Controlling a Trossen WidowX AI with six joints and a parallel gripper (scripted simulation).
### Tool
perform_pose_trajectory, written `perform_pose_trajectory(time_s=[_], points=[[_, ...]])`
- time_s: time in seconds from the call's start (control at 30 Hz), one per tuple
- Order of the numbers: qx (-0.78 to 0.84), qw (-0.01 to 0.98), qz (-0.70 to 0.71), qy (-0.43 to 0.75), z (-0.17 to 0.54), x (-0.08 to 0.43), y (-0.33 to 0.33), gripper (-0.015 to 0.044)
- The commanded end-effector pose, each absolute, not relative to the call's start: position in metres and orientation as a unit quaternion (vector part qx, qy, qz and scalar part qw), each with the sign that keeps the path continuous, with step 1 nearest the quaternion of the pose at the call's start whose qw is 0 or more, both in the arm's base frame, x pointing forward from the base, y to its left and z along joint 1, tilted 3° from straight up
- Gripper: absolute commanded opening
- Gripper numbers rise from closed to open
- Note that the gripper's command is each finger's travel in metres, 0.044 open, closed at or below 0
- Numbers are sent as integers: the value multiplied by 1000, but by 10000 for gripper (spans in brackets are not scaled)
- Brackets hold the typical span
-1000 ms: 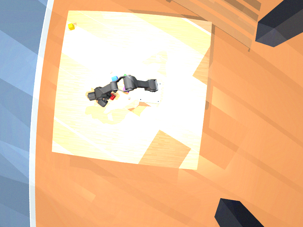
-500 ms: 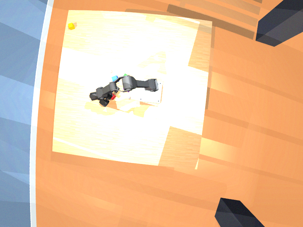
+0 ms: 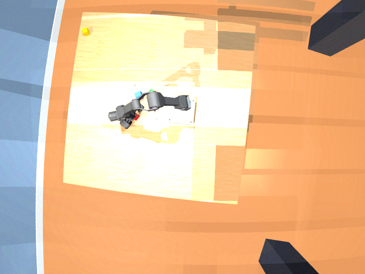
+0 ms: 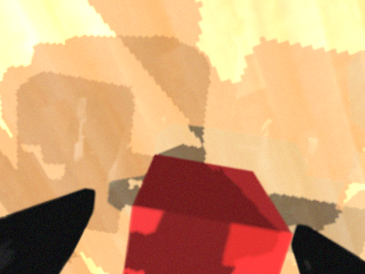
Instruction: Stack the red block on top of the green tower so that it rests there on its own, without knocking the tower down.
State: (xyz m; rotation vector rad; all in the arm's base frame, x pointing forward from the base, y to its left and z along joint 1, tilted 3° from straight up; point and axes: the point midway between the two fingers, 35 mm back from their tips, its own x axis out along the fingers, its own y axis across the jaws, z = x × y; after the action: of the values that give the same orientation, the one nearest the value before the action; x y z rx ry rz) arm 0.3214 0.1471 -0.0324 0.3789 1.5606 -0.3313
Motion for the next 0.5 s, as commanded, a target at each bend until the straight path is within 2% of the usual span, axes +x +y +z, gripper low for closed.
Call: perform_pose_trajectory(time_s=[0.0,0.2,0.43,0.47], points=[[170,683,-149,695,-32,322,147,335],[170,683,-149,695,-32,322,147,177],[170,683,-149,695,-32,322,147,131],[170,683,-149,695,-31,322,147,105]])
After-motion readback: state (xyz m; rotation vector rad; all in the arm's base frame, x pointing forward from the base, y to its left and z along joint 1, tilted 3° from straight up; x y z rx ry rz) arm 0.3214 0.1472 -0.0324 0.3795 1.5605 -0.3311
